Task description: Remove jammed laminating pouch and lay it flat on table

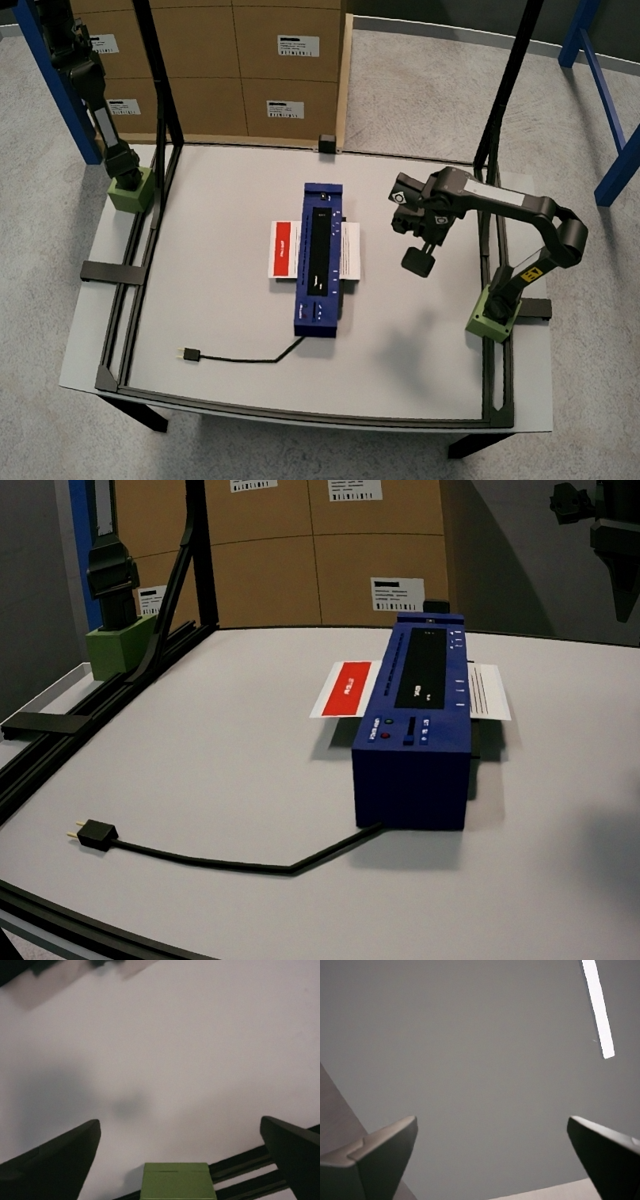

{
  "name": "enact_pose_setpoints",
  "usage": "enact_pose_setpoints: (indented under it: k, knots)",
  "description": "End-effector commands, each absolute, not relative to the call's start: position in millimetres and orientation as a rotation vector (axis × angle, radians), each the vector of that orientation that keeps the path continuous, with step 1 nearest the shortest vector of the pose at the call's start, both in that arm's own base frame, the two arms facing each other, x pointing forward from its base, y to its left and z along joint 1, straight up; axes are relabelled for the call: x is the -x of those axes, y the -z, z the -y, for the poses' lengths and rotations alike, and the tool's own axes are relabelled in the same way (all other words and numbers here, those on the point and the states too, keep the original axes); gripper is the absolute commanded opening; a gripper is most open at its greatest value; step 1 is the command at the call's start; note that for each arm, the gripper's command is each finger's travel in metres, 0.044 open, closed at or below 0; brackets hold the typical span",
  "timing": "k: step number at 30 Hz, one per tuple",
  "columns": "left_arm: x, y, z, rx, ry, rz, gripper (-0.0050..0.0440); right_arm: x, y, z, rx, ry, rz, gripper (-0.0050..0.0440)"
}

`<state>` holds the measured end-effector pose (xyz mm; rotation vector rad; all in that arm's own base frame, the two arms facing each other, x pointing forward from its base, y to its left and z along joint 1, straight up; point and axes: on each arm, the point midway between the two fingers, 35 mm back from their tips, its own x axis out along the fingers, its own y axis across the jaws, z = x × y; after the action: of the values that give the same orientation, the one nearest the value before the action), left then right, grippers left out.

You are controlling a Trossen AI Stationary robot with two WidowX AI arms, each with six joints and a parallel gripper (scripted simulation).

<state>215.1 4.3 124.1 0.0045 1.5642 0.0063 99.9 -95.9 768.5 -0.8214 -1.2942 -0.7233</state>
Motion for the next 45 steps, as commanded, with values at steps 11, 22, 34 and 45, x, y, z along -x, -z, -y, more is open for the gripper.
enact_pose_setpoints:
  k: [11, 22, 34, 45]
  knots:
    - [-217, -129, -4, -0.005, -0.007, -1.545, 0.044, -44, -797, 45, 0.769, 0.68, 1.489, 0.044]
    - [-217, -129, -4, -0.005, -0.007, -1.545, 0.044, -34, -799, 35, 0.715, 0.637, 1.546, 0.044]
    - [-217, -129, -4, -0.005, -0.007, -1.545, 0.044, -25, -804, 18, 0.382, 0.349, 1.662, 0.044]
    - [-217, -129, -4, -0.005, -0.007, -1.545, 0.044, -31, -804, 23, 0.395, 0.363, 1.647, 0.044]
